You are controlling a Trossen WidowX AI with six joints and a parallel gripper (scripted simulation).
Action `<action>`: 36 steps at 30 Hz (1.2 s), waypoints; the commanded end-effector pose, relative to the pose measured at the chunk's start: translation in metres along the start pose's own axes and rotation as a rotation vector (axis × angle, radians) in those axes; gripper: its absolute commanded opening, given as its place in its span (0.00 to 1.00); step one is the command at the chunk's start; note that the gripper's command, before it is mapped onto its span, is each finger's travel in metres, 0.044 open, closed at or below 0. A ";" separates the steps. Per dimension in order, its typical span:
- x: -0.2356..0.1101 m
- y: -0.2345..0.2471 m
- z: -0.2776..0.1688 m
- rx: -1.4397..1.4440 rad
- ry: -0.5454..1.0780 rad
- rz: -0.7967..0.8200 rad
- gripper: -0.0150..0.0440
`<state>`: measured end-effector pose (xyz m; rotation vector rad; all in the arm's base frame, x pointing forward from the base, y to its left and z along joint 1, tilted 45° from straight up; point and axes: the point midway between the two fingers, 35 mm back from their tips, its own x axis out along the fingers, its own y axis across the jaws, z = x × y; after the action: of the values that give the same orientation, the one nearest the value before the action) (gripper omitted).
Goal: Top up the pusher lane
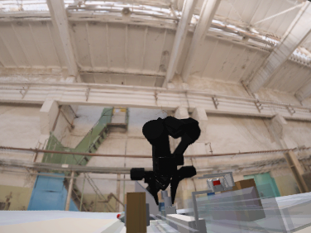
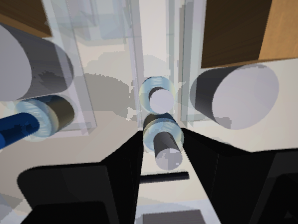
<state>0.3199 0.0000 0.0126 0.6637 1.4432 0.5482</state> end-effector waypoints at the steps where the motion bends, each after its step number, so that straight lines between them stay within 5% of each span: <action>1: -0.002 0.001 0.008 -0.008 -0.017 0.001 0.25; 36: -0.007 0.002 0.023 -0.009 -0.018 0.001 0.25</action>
<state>0.3337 -0.0028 0.0155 0.6676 1.4490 0.5479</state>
